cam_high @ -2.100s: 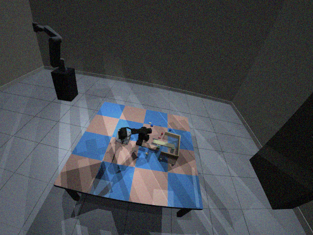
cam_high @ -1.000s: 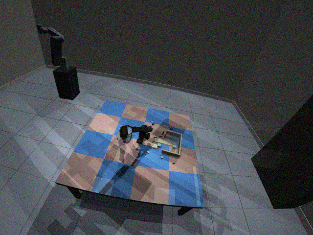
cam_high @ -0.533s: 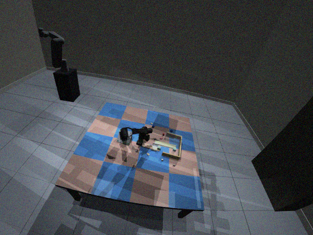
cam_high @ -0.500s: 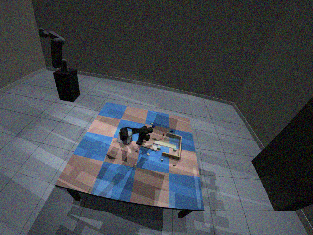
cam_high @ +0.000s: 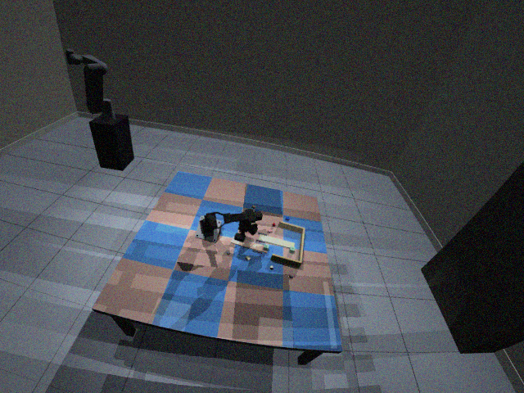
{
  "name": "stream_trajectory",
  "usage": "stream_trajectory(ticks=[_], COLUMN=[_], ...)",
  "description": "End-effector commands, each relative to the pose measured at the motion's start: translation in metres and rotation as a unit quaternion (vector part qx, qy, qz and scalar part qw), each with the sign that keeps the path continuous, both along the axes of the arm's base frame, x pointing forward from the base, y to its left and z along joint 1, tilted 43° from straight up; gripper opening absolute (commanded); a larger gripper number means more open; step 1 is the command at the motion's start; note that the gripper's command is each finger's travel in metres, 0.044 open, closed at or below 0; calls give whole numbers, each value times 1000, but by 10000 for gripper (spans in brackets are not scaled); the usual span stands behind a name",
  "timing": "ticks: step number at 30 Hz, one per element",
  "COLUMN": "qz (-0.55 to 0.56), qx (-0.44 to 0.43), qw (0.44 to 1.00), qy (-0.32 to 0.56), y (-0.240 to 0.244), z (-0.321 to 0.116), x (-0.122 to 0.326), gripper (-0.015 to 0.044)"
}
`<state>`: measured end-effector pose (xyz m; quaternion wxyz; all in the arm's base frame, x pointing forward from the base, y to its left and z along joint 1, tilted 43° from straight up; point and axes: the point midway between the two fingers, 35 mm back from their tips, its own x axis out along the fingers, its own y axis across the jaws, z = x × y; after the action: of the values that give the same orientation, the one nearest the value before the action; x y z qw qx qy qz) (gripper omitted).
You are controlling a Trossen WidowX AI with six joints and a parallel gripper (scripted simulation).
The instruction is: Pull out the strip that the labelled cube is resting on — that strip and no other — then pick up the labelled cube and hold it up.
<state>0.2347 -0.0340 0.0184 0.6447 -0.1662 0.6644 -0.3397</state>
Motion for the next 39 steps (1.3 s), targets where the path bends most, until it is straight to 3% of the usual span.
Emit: stream_trajectory(ticks=[1,6,39], qz=[1,1,1], qx=[-2,-3,-3], qw=[1000,1000,1000], qy=[1,0,-4], y=[-2,-4,-22], z=[2,4,24], x=[15,33,154], gripper=[315,440,440])
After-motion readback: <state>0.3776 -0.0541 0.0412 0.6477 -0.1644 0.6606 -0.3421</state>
